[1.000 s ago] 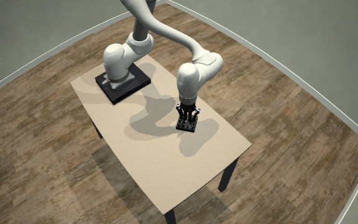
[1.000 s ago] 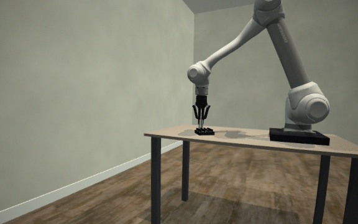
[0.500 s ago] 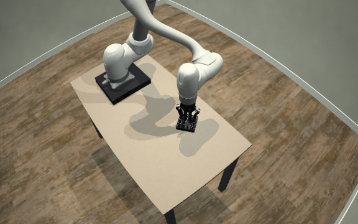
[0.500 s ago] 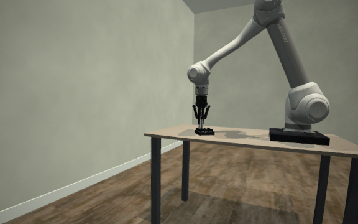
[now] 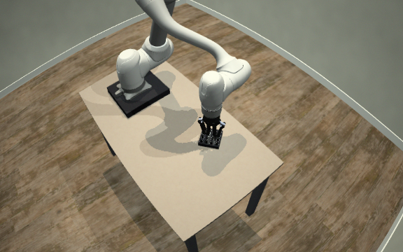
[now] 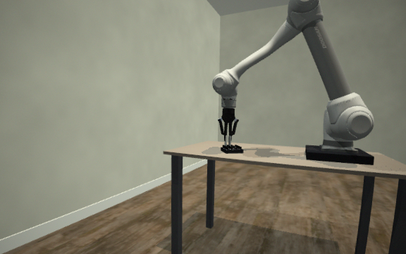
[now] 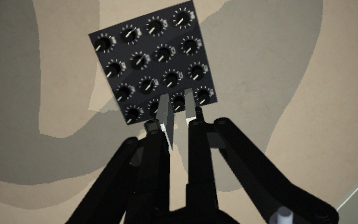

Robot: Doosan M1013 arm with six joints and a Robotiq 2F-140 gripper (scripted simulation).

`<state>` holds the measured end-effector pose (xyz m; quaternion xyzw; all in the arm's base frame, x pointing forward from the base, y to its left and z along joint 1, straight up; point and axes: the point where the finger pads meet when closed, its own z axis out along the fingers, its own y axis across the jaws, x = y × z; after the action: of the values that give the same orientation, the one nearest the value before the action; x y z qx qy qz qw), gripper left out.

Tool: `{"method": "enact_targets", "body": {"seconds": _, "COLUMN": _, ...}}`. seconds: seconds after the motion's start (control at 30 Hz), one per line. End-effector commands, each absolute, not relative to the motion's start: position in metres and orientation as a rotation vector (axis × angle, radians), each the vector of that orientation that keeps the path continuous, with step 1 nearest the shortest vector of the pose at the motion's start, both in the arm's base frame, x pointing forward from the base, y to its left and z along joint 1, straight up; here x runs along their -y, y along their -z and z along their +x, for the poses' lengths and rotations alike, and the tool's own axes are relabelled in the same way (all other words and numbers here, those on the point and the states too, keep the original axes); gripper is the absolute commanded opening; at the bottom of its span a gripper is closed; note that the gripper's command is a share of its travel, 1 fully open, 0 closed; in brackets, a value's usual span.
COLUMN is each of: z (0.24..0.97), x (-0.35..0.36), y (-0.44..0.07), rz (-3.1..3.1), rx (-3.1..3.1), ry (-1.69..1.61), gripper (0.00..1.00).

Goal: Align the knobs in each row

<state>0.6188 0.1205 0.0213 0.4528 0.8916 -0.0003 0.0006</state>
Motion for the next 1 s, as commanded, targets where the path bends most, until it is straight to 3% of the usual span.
{"method": "enact_targets", "body": {"seconds": 0.0, "z": 0.619, "x": -0.121, "y": -0.021, "rz": 1.422, "rx": -2.800, "ry": 0.000, "gripper": 0.12}}
{"method": "enact_targets", "body": {"seconds": 0.97, "z": 0.619, "x": -0.121, "y": -0.057, "rz": 1.422, "rx": -2.800, "ry": 0.000, "gripper": 0.12}}
